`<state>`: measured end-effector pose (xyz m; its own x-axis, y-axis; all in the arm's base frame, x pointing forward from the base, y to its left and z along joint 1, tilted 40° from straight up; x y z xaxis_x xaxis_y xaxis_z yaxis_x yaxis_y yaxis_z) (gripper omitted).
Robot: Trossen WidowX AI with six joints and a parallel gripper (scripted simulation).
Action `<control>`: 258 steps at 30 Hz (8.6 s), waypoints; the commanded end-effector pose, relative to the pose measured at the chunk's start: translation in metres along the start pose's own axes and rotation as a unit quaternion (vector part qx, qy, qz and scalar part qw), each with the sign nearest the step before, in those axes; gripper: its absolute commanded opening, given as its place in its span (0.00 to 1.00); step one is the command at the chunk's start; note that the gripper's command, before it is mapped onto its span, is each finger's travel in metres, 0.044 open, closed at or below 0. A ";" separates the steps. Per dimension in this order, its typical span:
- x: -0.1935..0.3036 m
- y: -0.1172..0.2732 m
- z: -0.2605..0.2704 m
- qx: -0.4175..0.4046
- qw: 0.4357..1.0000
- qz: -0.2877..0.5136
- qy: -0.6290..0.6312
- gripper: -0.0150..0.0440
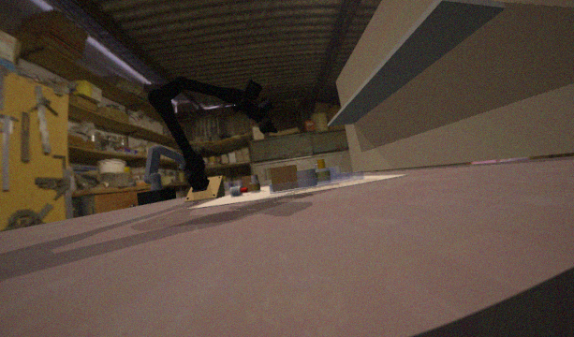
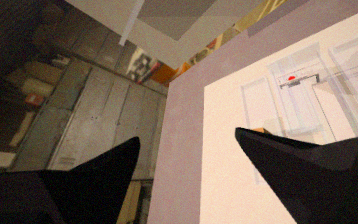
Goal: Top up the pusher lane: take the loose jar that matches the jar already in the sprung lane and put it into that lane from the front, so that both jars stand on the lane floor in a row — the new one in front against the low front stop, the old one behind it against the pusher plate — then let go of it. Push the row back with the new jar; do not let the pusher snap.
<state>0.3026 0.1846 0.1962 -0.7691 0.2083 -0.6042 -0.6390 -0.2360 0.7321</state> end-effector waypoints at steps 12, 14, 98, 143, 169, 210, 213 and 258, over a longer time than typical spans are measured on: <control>0.044 0.031 -0.139 0.460 0.859 0.219 0.043 1.00; 0.046 0.039 -0.147 0.490 0.837 0.238 0.055 1.00; 0.029 0.043 -0.130 0.493 0.834 0.240 0.057 0.25; 0.039 -0.031 -0.179 0.488 0.833 0.248 0.074 0.25; 0.032 -0.037 -0.179 0.488 0.833 0.248 0.074 0.25; 0.020 -0.046 -0.179 0.488 0.834 0.248 0.074 0.25; 0.019 -0.046 -0.179 0.488 0.834 0.248 0.074 0.25; 0.005 -0.054 -0.176 0.488 0.834 0.247 0.074 0.25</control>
<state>0.3242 0.0301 0.0937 -0.9770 0.1866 -0.1027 0.0416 0.6402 0.7671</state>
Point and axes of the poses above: the point midway between the two fingers, 35 mm back from their tips, its own y axis back along the fingers, its own z axis across the jaws, x = y × z, the point moved 6 cm from there along y, back along the fingers, and after that the axes turned 12 degrees about -y, right-handed, at the moved point
